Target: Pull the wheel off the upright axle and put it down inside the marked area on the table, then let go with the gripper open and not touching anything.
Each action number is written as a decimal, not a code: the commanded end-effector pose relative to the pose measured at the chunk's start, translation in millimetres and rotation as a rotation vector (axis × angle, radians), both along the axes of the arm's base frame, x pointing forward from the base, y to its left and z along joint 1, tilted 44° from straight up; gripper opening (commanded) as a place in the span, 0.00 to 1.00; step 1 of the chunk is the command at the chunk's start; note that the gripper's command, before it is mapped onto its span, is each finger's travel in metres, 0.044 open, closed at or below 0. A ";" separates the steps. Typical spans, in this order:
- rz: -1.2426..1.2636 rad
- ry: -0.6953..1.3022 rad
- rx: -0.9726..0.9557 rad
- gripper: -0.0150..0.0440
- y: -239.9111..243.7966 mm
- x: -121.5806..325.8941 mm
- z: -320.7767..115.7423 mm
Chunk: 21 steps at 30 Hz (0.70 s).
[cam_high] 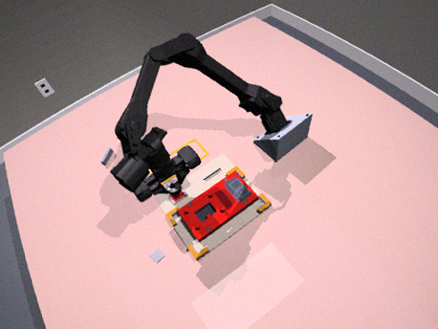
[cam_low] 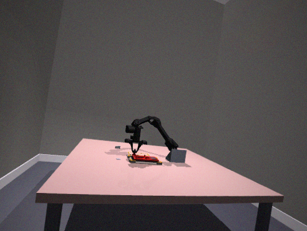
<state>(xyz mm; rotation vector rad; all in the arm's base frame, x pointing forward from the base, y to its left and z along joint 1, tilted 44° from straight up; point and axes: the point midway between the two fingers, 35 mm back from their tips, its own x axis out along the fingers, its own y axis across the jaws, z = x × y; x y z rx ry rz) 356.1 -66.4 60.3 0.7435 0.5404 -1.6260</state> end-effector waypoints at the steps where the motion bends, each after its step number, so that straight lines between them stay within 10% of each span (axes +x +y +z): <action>1: 0.008 -0.002 0.002 0.25 5.3 1.2 3.0; 21: 0.009 -0.003 0.002 0.25 9.8 1.8 7.7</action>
